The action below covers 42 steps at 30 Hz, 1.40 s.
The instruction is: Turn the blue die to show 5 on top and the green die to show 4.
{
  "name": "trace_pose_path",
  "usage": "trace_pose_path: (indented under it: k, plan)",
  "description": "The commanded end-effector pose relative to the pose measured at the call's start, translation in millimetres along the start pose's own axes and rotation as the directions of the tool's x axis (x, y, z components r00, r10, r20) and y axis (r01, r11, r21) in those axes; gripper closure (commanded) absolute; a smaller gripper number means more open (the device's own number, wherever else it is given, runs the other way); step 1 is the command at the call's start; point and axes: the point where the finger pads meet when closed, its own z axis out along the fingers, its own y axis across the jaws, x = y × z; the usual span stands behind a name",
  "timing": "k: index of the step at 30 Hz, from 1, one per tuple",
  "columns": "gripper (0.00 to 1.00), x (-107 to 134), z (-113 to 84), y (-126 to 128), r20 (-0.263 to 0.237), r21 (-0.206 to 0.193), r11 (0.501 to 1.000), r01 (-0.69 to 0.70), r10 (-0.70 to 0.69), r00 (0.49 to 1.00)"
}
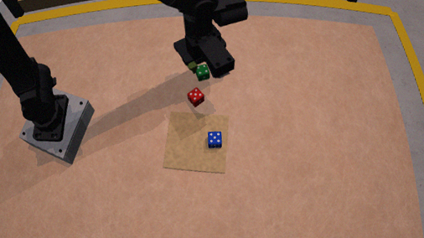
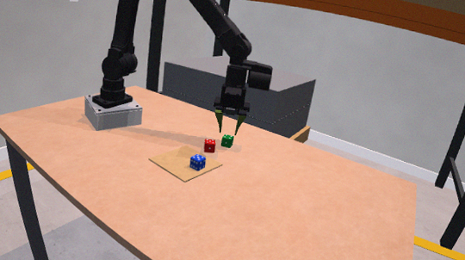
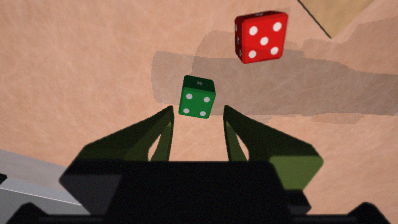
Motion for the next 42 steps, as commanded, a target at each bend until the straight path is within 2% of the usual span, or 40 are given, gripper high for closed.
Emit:
trace_pose_path:
  k: [1, 42]
  plan:
    - [0.55, -9.3, -1.8, 14.1, 0.009, -0.030, 1.000, -0.007, 0.007, 1.000]
    - [0.55, -9.8, -3.7, 17.9, 0.010, -0.037, 0.999, -0.008, 0.008, 1.000]
